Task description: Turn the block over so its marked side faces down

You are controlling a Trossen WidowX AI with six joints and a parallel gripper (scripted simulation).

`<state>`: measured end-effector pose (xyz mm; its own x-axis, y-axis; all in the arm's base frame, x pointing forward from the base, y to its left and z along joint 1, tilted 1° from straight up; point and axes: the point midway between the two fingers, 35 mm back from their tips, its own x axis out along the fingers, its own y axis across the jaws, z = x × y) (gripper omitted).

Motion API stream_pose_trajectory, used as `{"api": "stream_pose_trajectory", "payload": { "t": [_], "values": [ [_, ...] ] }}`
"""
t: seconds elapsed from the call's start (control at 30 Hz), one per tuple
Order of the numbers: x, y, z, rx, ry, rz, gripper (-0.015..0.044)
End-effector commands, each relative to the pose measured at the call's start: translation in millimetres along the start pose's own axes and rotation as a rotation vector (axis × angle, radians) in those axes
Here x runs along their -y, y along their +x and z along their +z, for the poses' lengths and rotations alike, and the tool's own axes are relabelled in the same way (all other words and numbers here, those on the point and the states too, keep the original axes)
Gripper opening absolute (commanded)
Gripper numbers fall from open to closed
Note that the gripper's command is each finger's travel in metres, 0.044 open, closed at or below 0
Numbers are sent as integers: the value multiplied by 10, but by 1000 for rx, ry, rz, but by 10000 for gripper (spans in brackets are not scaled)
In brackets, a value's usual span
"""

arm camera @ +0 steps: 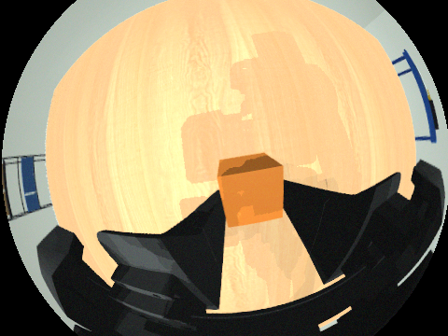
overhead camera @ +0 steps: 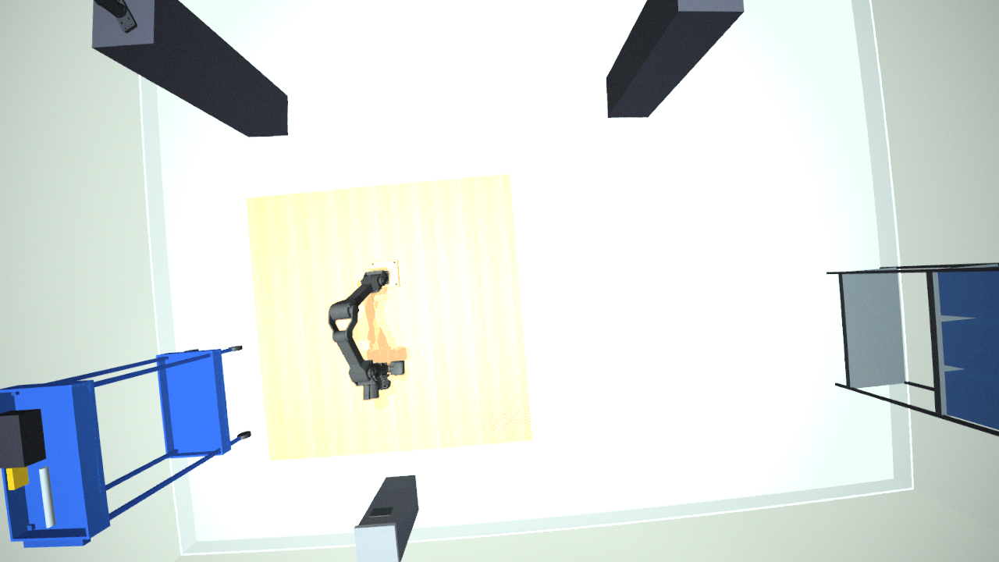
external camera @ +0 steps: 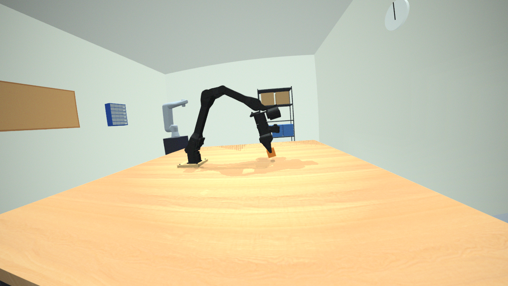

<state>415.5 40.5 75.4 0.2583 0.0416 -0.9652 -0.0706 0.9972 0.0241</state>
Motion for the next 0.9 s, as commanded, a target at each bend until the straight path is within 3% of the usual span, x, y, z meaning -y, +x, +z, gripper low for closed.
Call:
{"api": "stream_pose_trajectory", "payload": {
  "t": [0.0, 0.87],
  "values": [
    [7, -2, 0, 53, 5, -5, 0],
    [7, 93, -47, 358, 5, -6, 0]
  ]
}}
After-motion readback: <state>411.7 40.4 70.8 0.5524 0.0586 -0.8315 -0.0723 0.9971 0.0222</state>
